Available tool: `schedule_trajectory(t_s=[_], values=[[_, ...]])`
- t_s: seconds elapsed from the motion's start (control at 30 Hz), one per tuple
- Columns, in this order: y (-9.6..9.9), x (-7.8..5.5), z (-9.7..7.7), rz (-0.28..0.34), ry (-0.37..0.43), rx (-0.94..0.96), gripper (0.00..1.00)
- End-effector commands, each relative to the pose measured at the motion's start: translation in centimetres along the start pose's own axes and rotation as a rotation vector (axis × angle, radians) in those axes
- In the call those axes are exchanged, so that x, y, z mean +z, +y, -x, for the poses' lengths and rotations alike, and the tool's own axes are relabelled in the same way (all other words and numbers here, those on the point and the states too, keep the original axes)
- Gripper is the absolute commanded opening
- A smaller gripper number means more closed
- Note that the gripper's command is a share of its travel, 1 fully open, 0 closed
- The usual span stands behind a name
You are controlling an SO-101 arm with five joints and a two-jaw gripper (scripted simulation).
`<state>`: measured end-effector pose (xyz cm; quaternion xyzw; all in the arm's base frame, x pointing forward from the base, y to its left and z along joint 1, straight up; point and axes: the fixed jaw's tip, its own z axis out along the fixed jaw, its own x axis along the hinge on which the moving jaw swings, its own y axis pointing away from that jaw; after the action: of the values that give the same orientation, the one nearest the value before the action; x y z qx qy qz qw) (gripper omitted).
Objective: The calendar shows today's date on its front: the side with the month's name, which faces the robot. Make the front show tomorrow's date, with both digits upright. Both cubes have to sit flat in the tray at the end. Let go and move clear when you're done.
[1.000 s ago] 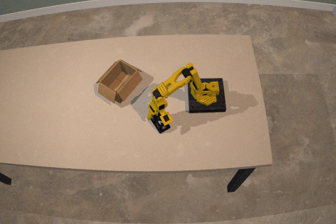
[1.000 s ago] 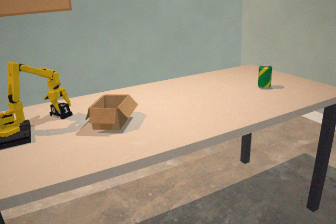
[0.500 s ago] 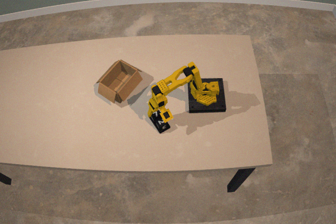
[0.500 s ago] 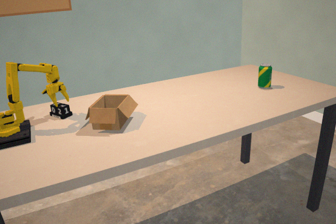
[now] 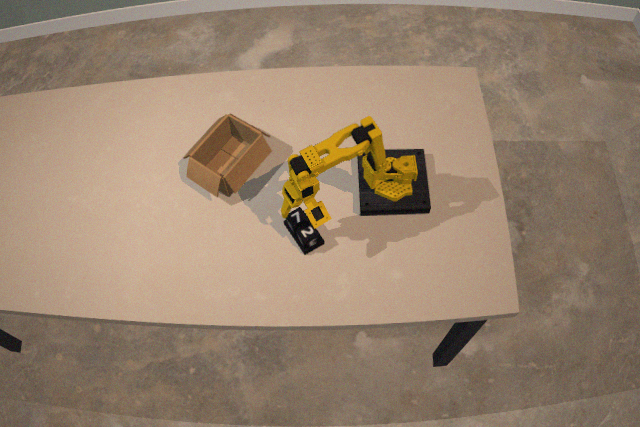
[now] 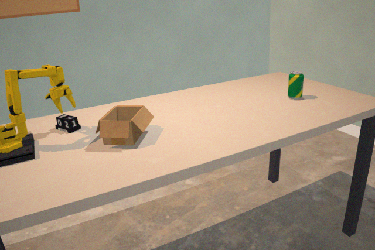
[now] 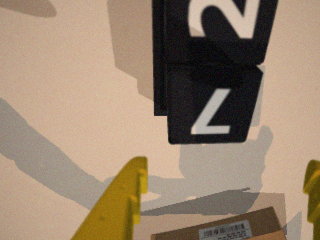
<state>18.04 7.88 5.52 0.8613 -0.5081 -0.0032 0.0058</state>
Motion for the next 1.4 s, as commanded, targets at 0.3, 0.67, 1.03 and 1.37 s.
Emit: schedule_trajectory(t_s=[0.3, 0.67, 1.03, 1.37], values=[[-0.1, -0.5, -0.2, -0.018, 0.0, 0.001, 0.36], [-0.1, -0.5, -0.2, -0.018, 0.0, 0.011, 0.36], [0.3, -0.9, -0.6, -0.026, 0.0, 0.123, 0.36], [1.5, -1.9, -1.7, -0.049, -0.004, 0.443, 0.36]])
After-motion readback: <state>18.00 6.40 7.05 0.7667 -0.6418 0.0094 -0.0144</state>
